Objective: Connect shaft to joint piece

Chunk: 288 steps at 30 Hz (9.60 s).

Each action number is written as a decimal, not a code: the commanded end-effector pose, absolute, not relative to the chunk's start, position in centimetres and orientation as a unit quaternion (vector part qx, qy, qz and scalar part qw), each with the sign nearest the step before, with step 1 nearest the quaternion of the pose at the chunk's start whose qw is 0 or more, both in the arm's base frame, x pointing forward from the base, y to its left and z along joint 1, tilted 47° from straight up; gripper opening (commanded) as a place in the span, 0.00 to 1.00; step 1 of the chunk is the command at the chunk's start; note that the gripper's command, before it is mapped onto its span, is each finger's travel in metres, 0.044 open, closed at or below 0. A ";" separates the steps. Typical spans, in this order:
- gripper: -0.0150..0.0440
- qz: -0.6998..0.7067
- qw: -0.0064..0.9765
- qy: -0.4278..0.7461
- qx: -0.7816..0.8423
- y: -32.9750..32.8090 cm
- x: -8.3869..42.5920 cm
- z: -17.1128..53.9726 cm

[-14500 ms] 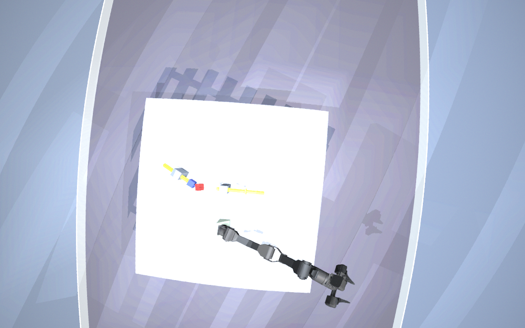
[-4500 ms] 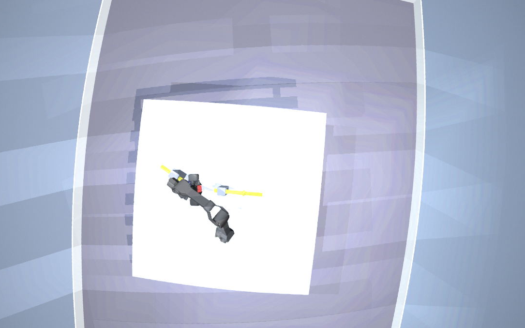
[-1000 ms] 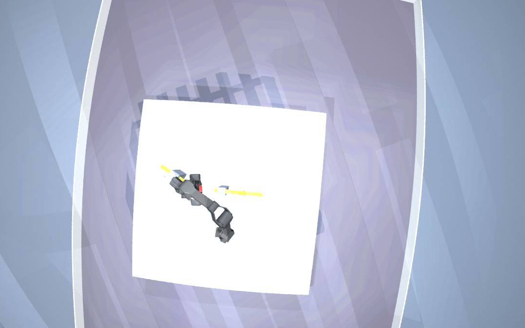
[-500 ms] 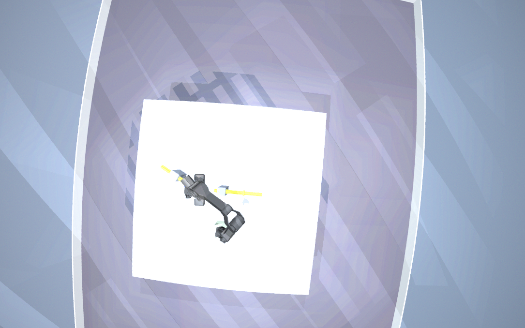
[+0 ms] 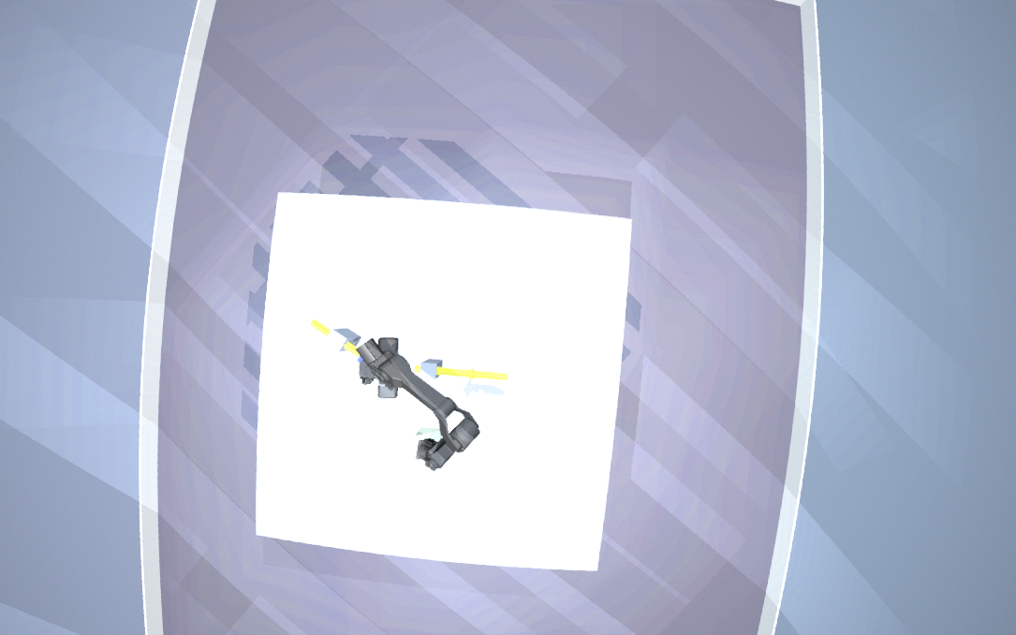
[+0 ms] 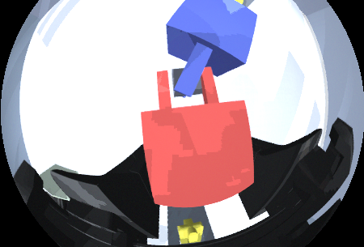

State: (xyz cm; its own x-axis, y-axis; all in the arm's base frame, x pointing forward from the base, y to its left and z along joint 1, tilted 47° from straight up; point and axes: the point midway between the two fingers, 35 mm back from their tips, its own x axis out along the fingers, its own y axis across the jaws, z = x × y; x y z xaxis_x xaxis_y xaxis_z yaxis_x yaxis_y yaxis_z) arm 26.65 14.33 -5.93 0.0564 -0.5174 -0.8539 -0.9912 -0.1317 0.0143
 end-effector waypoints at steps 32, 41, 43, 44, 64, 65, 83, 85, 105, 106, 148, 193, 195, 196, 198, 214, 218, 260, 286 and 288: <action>1.00 0.373 0.319 0.577 -0.653 14.3 26.6 -5.9; 1.00 0.373 0.319 0.577 -0.653 14.3 26.6 -5.9; 1.00 0.367 0.312 0.582 -0.655 14.4 26.6 -5.9; 1.00 0.358 0.303 0.589 -0.658 14.5 26.6 -5.8; 1.00 0.215 0.178 0.632 -0.723 16.5 26.3 -4.1; 1.00 0.215 0.178 0.632 -0.723 16.5 26.3 -4.1; 1.00 0.187 0.414 0.589 -0.668 25.4 24.4 5.9; 1.00 0.187 0.414 0.589 -0.668 25.4 24.4 5.9; 1.00 0.110 0.438 0.627 -0.635 18.5 26.0 8.3; 1.00 0.100 0.447 0.629 -0.628 18.4 26.0 8.3; 1.00 -0.314 0.703 0.571 -0.284 16.7 26.4 6.0; 1.00 -0.622 0.729 0.238 0.160 14.7 26.7 3.7; 1.00 -0.629 0.724 0.221 0.177 14.7 26.7 3.6; 1.00 -0.630 0.723 0.216 0.182 14.6 26.7 3.6; 1.00 -0.631 0.723 0.214 0.183 14.6 26.7 3.6; 1.00 -0.634 0.722 0.214 0.176 12.3 27.0 0.4; 1.00 -0.633 0.722 0.214 0.177 13.6 26.9 -0.9; 0.56 -0.633 0.722 0.214 0.177 14.1 26.6 -5.7; 0.56 -0.633 0.722 0.214 0.177 14.1 26.6 -5.7; 0.56 -0.633 0.722 0.214 0.177 14.1 26.6 -5.7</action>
